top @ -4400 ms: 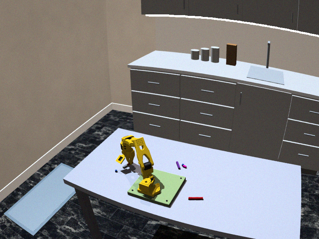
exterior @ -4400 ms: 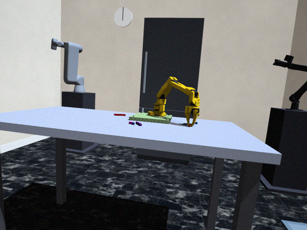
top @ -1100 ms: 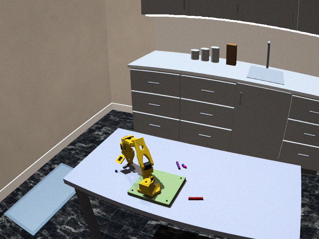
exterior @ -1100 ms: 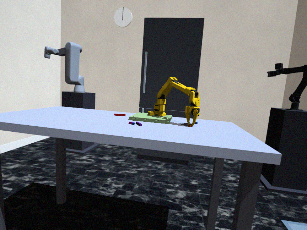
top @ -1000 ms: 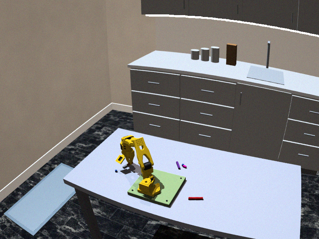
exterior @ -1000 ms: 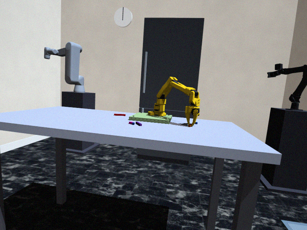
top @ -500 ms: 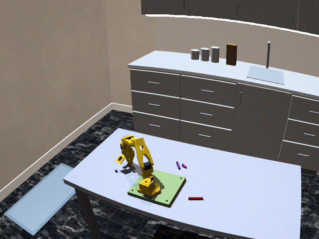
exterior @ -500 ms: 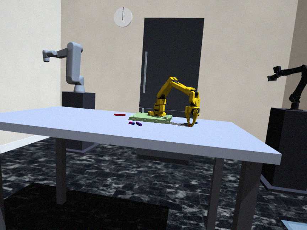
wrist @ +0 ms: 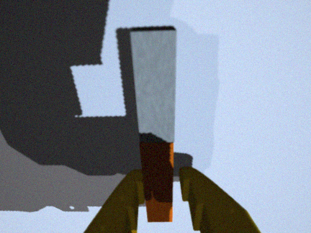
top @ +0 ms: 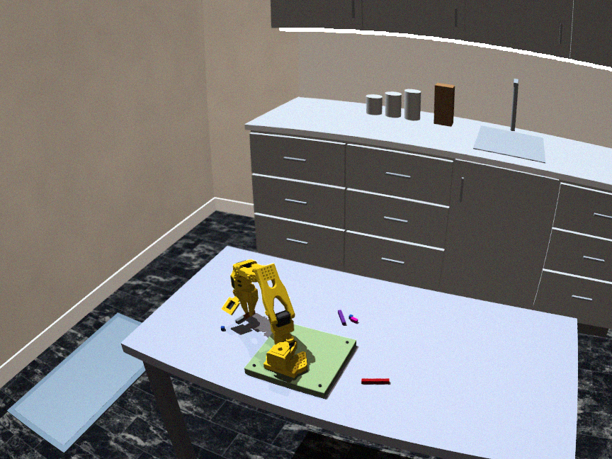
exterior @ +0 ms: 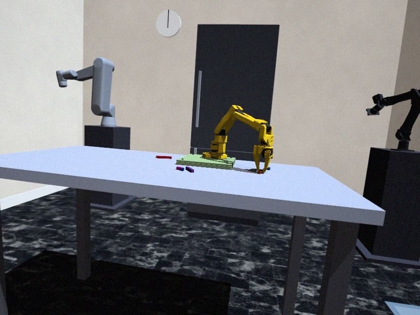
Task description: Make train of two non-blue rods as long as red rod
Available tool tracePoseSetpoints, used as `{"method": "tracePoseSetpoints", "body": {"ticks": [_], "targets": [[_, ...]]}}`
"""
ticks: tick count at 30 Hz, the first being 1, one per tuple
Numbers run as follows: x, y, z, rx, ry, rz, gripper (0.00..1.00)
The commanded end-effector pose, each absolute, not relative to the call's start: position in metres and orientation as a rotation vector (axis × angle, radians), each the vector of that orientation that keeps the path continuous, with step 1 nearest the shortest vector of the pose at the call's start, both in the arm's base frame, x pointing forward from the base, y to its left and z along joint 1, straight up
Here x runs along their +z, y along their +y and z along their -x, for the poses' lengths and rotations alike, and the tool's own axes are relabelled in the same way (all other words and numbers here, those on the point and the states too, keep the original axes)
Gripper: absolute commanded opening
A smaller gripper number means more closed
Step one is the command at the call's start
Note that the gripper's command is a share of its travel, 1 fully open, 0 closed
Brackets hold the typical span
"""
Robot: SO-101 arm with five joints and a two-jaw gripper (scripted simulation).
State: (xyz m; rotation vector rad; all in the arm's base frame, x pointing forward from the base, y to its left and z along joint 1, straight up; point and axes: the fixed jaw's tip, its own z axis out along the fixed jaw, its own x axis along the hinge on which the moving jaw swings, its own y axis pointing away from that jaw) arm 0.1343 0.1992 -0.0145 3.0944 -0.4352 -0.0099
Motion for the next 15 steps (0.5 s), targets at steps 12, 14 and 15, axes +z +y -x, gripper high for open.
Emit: {"method": "tracePoseSetpoints", "body": {"ticks": [12,14,15], "targets": [[-0.0107,0.202,-0.1339,-0.003,-0.443,-3.106,0.16],[-0.0107,0.202,-0.1339,-0.003,-0.443,-3.106,0.17],[-0.0107,0.202,-0.1339,-0.003,-0.443,-3.106,0.17]]}}
